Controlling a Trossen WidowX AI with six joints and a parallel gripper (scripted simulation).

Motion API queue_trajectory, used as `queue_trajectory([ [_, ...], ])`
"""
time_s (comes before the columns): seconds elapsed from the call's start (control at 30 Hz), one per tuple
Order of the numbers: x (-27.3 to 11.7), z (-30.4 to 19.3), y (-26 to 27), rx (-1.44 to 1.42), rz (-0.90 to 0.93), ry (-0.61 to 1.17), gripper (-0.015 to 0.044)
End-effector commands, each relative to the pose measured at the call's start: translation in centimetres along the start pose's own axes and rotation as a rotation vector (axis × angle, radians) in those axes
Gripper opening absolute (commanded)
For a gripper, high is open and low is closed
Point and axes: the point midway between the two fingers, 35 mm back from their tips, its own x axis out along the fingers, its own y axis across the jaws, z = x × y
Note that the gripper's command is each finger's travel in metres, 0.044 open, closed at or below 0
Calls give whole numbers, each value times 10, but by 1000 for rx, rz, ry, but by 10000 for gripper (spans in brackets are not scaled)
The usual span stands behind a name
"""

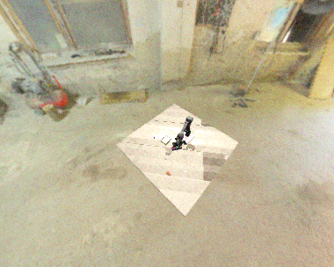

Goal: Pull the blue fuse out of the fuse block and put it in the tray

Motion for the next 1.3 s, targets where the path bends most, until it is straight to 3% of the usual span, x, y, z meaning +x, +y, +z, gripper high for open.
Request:
queue_trajectory([
  [0.0,-3,0,0,1,1,2,0],
  [1.27,-22,-1,1,3,0,3,0],
])
